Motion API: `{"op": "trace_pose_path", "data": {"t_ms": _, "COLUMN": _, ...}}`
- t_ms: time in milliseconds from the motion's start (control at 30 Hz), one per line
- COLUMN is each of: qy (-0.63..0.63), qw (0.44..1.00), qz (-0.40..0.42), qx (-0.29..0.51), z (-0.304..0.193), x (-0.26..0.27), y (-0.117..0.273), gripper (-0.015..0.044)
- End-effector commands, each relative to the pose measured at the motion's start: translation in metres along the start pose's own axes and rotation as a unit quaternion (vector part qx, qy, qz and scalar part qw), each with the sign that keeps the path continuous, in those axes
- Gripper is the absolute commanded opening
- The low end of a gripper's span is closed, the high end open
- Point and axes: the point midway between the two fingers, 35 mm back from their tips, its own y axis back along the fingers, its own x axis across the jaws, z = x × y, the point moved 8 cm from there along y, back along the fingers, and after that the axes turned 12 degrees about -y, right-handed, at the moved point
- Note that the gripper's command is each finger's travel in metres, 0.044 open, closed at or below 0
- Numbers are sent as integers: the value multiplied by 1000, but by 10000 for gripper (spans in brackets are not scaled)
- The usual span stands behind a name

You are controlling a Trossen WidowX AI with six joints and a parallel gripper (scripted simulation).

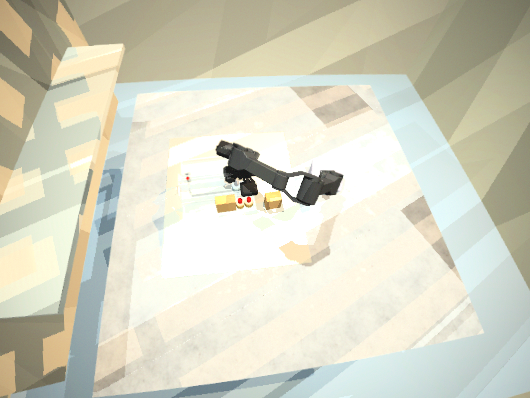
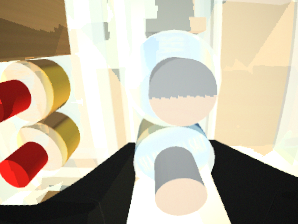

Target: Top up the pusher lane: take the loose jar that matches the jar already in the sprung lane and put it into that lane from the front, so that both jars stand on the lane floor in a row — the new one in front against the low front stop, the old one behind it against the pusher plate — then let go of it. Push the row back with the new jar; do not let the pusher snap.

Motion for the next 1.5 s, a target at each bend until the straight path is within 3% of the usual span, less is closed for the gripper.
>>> {"op": "trace_pose_path", "data": {"t_ms": 0, "qy": 3, "qw": 1000, "qz": 2, "qx": -1, "z": -1, "x": 0, "y": 0, "gripper": 0}}
{"op": "trace_pose_path", "data": {"t_ms": 133, "qy": 3, "qw": 1000, "qz": 2, "qx": -1, "z": -1, "x": 0, "y": 0, "gripper": 0}}
{"op": "trace_pose_path", "data": {"t_ms": 500, "qy": 3, "qw": 1000, "qz": 2, "qx": -1, "z": 0, "x": 0, "y": 0, "gripper": 286}}
{"op": "trace_pose_path", "data": {"t_ms": 1000, "qy": 3, "qw": 1000, "qz": 1, "qx": -1, "z": -2, "x": -1, "y": 20, "gripper": 286}}
{"op": "trace_pose_path", "data": {"t_ms": 1467, "qy": 2, "qw": 1000, "qz": 0, "qx": 0, "z": -46, "x": -13, "y": 22, "gripper": 286}}
